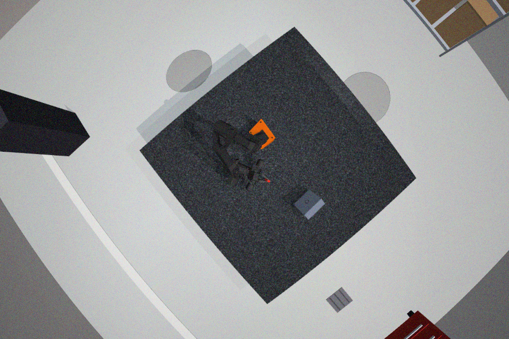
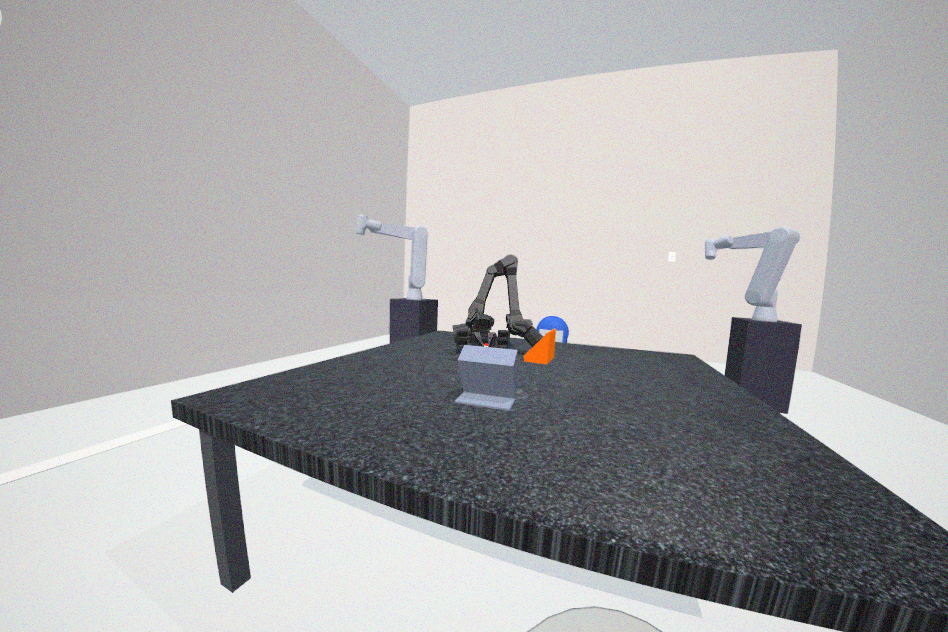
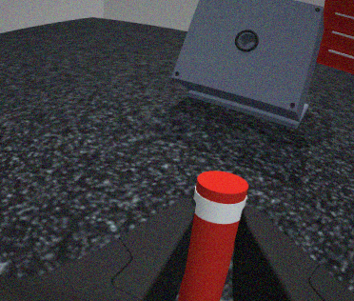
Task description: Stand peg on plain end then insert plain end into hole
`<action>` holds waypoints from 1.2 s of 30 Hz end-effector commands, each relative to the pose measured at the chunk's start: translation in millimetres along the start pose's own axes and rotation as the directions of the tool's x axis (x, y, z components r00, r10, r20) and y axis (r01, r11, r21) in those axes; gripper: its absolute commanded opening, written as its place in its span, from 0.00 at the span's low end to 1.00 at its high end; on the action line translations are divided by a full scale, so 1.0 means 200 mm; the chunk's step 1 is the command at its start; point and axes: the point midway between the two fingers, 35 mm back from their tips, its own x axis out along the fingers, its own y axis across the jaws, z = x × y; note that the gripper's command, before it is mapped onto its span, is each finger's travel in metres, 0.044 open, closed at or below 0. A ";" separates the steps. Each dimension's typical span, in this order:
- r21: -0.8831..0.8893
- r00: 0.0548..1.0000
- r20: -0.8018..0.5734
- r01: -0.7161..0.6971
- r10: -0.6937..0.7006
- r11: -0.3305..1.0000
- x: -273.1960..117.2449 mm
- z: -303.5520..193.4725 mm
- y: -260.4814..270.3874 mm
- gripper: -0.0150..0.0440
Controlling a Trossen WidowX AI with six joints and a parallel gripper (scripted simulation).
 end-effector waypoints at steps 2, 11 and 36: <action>-0.008 1.000 0.003 0.005 -0.005 1.000 -0.01 0.01 -0.01 0.34; -0.009 1.000 -0.004 0.007 -0.007 1.000 -0.01 0.00 -0.01 0.34; 0.001 1.000 0.008 0.005 -0.005 1.000 -0.02 -0.03 -0.01 0.34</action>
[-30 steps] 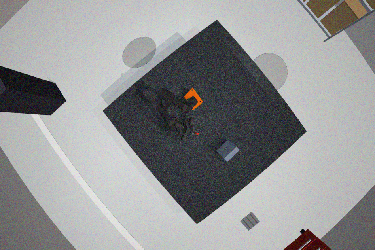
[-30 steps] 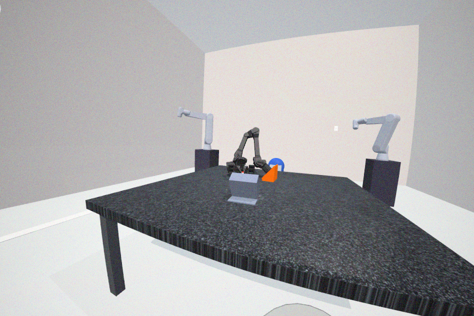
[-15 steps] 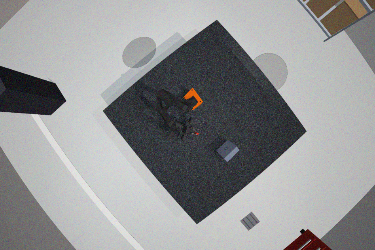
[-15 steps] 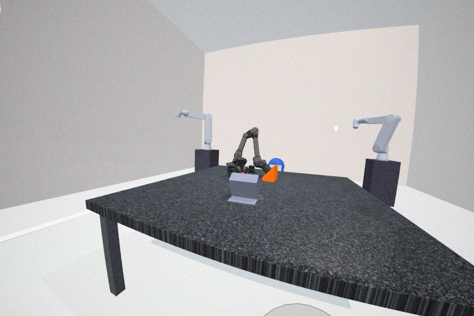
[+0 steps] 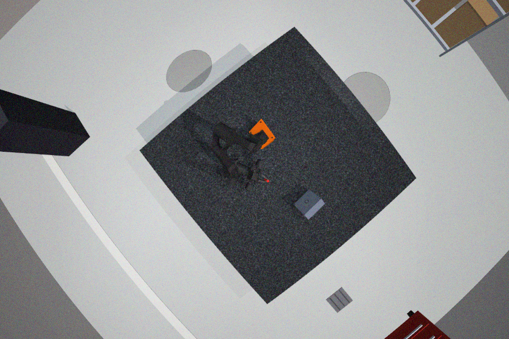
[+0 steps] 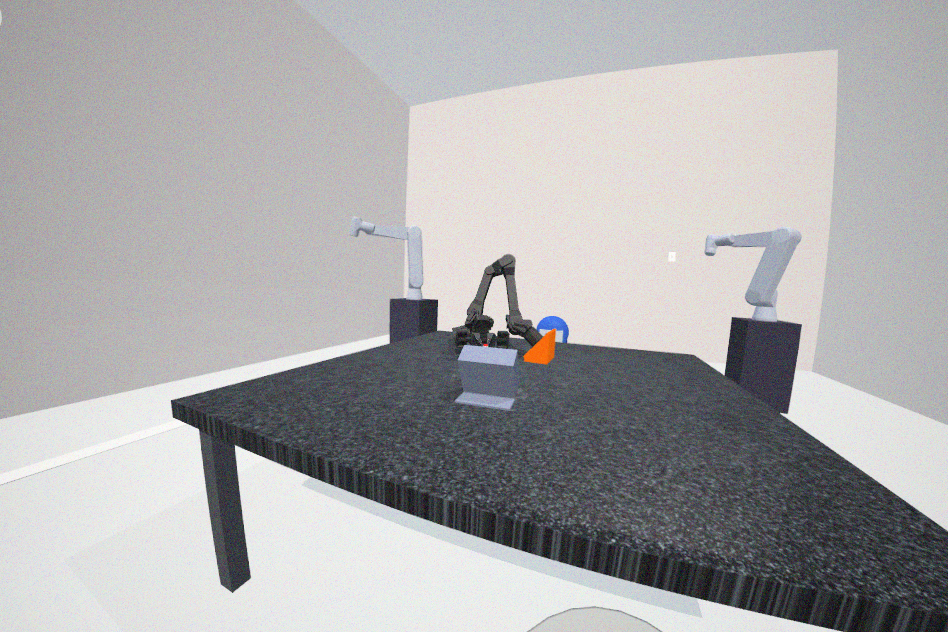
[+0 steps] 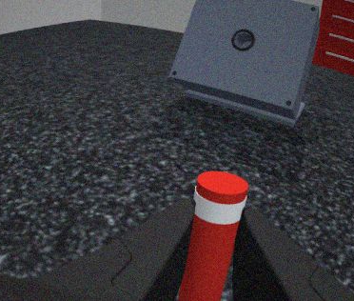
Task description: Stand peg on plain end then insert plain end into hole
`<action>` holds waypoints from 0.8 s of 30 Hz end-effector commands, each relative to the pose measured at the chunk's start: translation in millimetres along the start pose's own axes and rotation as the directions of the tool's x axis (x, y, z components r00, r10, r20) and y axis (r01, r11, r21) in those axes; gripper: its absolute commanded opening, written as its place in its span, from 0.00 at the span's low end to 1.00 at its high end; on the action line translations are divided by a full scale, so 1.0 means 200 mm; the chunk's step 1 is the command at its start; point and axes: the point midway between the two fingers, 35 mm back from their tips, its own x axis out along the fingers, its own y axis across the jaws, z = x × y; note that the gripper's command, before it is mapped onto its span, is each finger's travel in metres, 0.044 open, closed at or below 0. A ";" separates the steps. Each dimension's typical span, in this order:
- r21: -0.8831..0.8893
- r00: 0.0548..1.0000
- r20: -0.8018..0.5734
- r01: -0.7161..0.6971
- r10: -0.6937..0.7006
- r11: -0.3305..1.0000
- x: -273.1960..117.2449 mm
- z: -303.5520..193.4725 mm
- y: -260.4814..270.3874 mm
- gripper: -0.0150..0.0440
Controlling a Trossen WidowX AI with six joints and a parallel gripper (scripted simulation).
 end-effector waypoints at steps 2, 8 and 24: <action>0.000 1.000 0.001 0.000 0.000 1.000 -0.01 -0.01 0.00 0.34; -0.001 1.000 0.012 0.000 0.000 1.000 -0.01 -0.02 0.00 0.34; -0.002 0.999 0.042 0.003 -0.002 1.000 -0.02 -0.02 0.00 0.34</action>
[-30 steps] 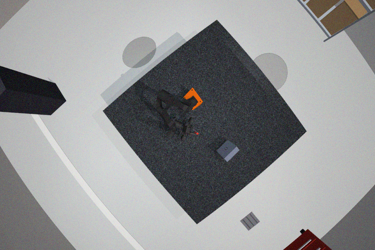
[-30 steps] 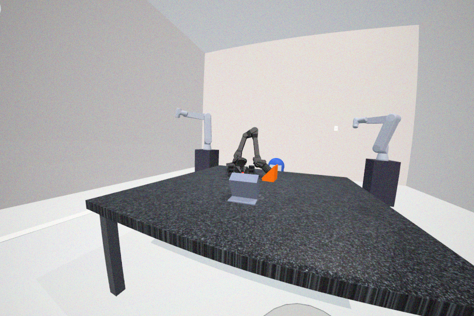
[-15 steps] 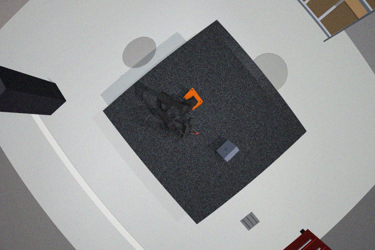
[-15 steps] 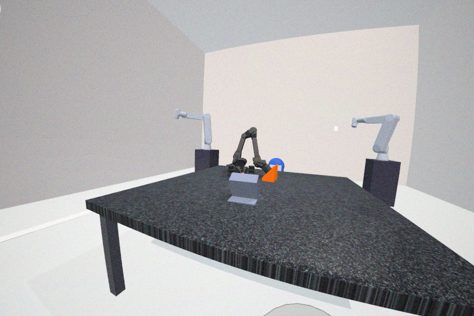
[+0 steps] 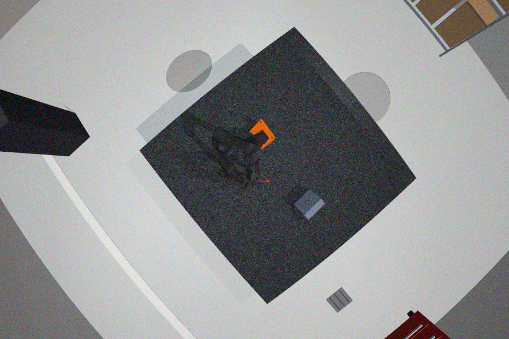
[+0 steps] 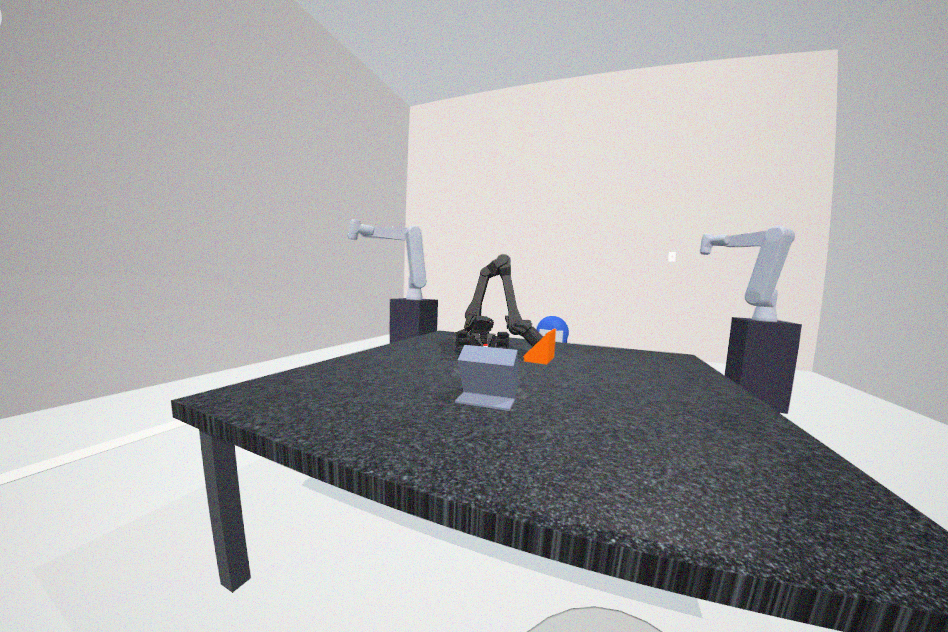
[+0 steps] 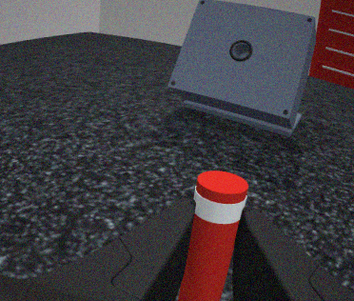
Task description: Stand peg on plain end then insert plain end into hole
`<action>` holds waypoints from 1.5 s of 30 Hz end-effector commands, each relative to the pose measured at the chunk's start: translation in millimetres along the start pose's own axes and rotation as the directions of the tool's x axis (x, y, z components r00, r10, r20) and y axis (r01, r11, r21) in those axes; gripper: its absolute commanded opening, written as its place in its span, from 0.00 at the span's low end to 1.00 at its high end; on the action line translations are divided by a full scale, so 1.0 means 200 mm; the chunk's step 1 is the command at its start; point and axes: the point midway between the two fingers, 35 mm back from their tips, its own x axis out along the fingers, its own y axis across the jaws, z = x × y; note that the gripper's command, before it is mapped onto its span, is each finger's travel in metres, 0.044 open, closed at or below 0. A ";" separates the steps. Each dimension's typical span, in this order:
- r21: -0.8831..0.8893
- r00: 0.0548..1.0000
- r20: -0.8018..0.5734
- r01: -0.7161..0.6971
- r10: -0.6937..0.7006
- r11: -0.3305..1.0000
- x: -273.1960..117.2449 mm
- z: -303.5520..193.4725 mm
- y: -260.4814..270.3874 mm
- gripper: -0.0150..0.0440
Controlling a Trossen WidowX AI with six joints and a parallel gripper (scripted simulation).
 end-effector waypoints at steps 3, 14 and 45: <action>0.000 1.000 0.002 0.000 0.000 1.000 -0.01 -0.01 0.00 0.34; 0.000 1.000 0.023 0.002 -0.002 1.000 -0.01 -0.02 0.00 0.34; -0.001 0.999 0.035 0.004 -0.004 1.000 -0.01 -0.01 0.00 0.47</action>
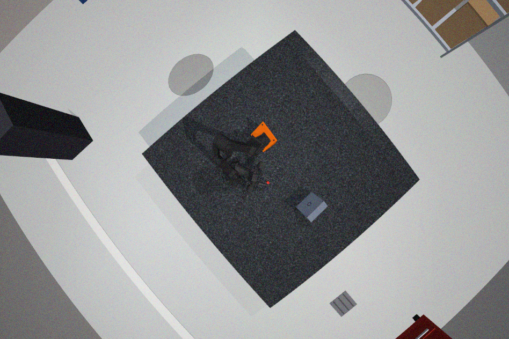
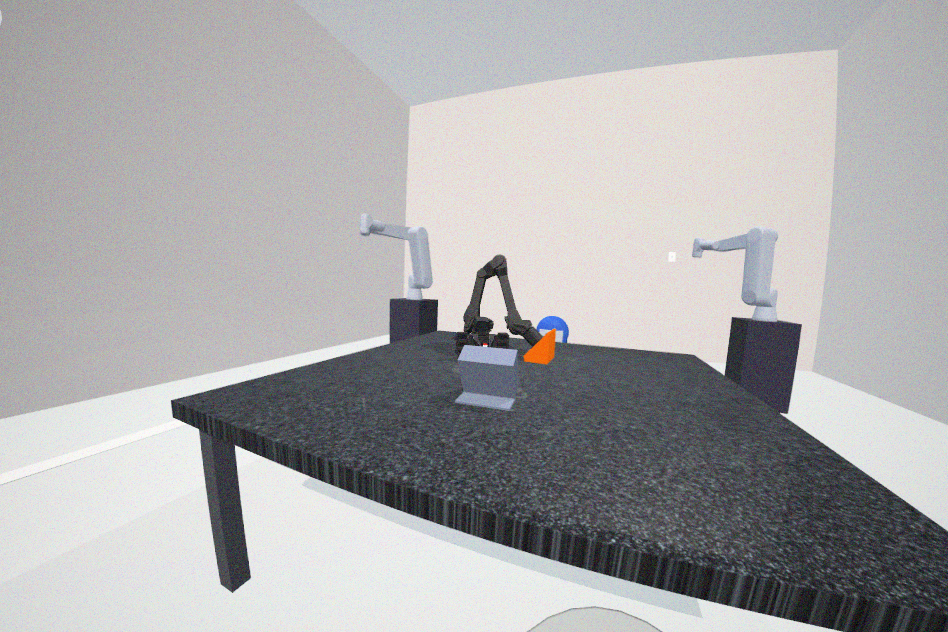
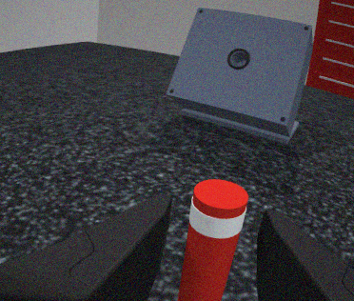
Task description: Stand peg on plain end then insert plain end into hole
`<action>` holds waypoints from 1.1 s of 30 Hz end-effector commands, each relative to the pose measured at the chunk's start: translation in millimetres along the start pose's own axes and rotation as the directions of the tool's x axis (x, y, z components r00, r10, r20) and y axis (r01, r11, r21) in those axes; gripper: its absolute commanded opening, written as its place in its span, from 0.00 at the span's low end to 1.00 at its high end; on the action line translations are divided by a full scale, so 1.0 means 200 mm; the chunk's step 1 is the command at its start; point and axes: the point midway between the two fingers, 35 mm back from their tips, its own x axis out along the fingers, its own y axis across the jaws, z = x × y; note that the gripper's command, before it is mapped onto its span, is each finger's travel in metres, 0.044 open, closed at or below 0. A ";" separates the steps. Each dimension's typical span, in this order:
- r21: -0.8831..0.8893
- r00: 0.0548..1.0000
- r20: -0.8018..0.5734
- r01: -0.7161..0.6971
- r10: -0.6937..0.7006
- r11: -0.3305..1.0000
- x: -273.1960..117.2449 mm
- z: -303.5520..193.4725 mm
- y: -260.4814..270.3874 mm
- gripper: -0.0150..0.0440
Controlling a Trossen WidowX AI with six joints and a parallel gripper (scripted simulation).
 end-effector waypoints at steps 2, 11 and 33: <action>0.001 1.000 0.000 0.000 0.000 1.000 0.00 0.00 0.00 0.47; 0.001 1.000 0.000 0.000 0.000 1.000 0.00 0.00 0.00 0.79; -0.036 0.988 -0.068 -0.139 0.137 0.990 0.08 0.27 0.00 1.00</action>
